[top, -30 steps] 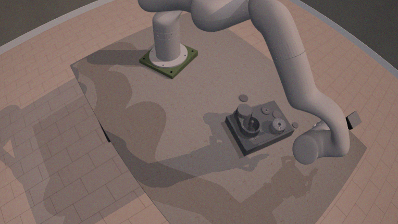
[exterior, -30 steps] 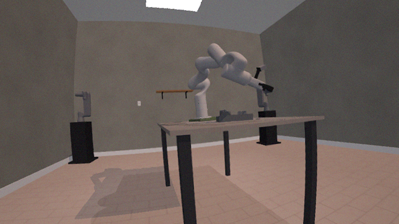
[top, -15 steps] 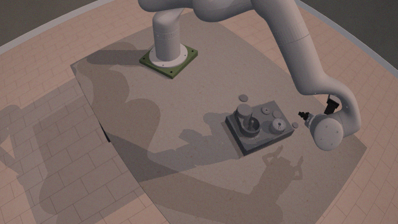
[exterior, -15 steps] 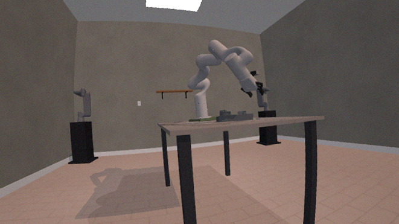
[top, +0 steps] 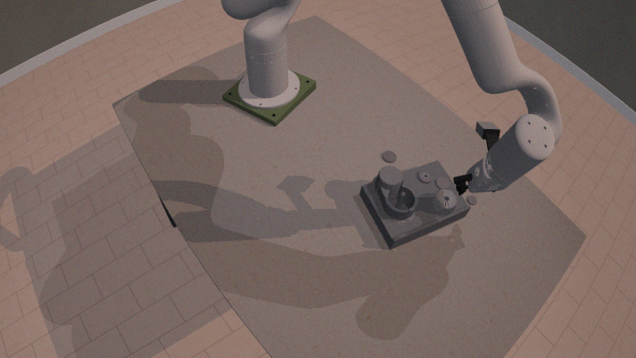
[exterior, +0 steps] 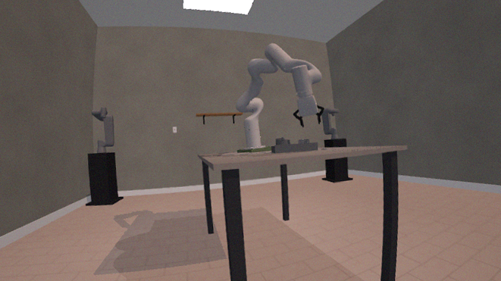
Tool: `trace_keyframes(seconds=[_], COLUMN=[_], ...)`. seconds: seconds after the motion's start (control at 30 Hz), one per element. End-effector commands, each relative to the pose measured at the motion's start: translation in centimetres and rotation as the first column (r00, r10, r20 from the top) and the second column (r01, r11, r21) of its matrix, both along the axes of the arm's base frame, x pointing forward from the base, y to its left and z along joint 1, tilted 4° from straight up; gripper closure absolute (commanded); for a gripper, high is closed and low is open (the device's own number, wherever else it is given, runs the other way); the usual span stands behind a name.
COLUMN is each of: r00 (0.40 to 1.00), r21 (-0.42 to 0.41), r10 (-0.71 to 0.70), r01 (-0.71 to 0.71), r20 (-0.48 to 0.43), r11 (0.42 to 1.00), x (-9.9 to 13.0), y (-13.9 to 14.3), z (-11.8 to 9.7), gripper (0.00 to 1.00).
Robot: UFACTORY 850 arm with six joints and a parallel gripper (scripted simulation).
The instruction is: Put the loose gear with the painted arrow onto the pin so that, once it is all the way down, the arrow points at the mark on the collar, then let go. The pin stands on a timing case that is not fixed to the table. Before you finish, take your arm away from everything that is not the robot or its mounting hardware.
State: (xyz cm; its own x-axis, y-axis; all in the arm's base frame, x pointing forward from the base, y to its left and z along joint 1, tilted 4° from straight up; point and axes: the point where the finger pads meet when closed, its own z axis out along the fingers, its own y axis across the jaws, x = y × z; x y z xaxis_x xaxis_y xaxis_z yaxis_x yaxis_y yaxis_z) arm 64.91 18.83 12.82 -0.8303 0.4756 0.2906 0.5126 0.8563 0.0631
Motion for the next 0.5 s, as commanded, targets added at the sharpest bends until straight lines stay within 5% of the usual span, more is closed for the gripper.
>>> trace_keyframes(seconds=[0.0,0.17,0.47], r00=[0.989,0.942,0.902], r21=[-0.075,-0.2,-0.264], r10=[0.102,0.278,0.372], r01=[-0.094,-0.241,-0.313], r20=[0.106,0.187,0.22], r11=[0.993,0.95,0.912], x=[-1.3,-3.5,-4.6], y=[-0.8,-2.3,-2.9], z=[-0.5,-1.3,-1.7], gripper=[0.0,0.0,0.0])
